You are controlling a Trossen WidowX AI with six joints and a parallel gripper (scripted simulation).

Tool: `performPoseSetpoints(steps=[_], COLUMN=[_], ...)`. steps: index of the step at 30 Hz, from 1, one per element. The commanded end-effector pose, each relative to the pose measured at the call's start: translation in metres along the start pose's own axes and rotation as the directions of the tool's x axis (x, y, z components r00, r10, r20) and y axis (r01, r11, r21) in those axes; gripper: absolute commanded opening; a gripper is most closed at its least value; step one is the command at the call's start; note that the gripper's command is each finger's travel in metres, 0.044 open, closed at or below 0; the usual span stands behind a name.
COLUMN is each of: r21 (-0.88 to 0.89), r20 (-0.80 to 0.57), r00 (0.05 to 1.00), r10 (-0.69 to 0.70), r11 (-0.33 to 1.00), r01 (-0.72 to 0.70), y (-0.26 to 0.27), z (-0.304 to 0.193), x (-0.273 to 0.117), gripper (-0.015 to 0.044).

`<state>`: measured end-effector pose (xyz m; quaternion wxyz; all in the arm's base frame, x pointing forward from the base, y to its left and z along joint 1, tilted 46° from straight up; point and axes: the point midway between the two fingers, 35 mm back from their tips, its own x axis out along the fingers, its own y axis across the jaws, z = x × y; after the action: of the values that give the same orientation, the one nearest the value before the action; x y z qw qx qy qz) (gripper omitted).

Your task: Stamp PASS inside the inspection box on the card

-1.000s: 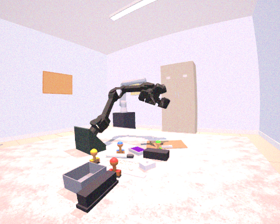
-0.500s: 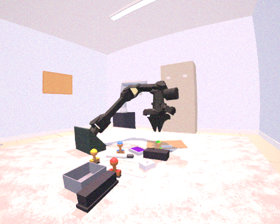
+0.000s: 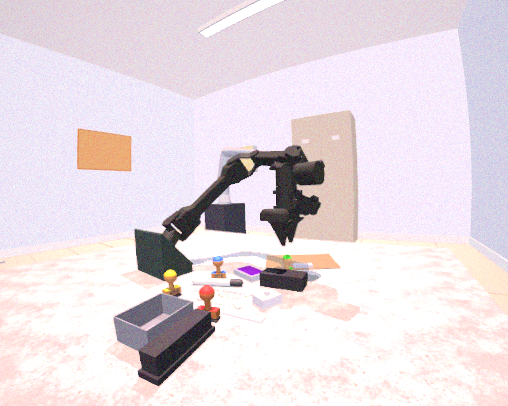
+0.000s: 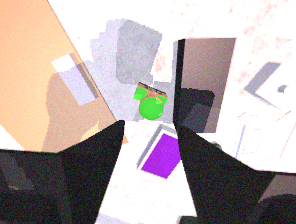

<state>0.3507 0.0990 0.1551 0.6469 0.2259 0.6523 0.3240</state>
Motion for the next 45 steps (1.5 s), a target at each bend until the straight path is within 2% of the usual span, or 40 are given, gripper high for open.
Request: performPoseSetpoints(steps=[1, 45], r21=[-0.001, -0.007], r20=[-0.001, 0.0], r00=[1.0, 1.0], r10=[0.007, 0.005], r11=[1.0, 1.0], r01=[-0.007, -0.005], y=[0.0, 0.0], z=[0.001, 0.001], x=[0.006, 0.069], gripper=[0.0211, 0.0205])
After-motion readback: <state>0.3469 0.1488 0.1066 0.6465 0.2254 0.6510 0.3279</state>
